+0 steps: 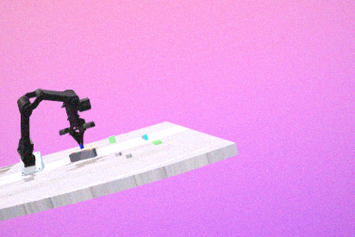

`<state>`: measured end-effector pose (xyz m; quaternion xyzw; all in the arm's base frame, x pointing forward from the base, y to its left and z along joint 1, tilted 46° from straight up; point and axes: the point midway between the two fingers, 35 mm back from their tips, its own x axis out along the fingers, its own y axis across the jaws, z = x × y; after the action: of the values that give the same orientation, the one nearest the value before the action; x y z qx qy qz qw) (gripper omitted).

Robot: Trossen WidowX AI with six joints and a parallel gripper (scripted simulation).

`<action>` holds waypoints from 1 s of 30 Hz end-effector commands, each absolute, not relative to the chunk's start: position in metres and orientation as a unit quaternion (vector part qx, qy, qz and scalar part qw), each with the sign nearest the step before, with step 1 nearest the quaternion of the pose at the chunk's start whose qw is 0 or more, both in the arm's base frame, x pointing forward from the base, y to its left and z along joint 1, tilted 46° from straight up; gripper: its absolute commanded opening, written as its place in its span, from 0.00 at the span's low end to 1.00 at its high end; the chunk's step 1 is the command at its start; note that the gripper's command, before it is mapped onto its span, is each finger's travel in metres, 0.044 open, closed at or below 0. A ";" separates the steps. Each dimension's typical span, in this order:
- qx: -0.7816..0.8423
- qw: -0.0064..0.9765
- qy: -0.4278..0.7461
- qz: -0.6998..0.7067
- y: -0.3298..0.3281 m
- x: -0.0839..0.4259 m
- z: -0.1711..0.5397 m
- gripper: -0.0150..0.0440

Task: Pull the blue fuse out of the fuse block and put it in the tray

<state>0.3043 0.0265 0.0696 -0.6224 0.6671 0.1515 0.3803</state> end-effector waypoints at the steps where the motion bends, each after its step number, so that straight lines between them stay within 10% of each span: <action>1: -0.620 0.385 0.667 0.151 0.029 0.305 0.072 0.25; 30: -0.618 0.389 0.665 0.157 0.092 0.313 0.049 0.25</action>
<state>0.3110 0.0781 0.0622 -0.6209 0.6636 0.1553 0.3873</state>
